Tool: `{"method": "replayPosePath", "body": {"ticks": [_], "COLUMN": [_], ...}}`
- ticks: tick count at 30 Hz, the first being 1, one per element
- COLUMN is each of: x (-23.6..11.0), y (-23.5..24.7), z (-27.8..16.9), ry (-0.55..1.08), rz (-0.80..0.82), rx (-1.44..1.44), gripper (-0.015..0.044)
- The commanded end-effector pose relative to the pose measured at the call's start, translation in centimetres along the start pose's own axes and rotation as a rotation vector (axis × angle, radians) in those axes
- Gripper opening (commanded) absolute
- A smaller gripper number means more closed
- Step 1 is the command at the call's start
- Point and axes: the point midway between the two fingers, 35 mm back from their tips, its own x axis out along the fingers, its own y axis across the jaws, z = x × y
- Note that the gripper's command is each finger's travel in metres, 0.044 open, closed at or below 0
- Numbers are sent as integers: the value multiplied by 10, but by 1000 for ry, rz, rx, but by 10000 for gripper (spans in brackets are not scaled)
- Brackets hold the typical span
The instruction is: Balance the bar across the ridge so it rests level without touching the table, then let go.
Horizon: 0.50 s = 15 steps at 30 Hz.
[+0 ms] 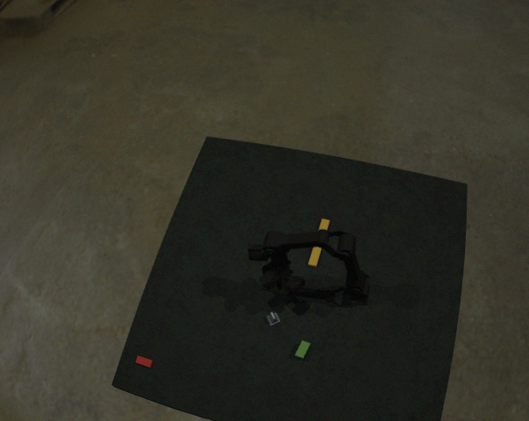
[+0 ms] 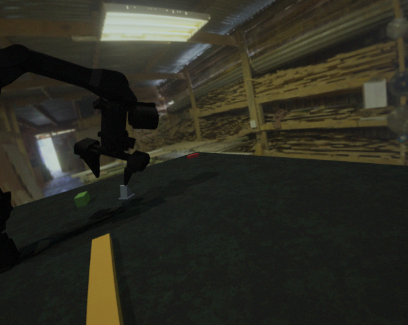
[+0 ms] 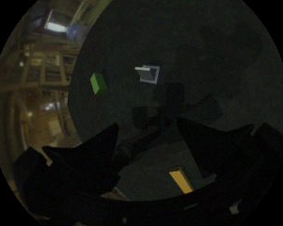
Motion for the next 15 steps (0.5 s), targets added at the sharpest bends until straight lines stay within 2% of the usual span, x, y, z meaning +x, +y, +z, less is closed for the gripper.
{"method": "replayPosePath", "body": {"ticks": [1,3,4,15], "x": [0,-2,-3,-25], "y": [0,-3,-5,-41], "z": [0,-2,-4,-43], "ry": [0,-1,-2,3], "rz": [-1,-8,-14,-129], "rx": [-1,-8,-15,-136], "gripper": [374,321,315,315]}}
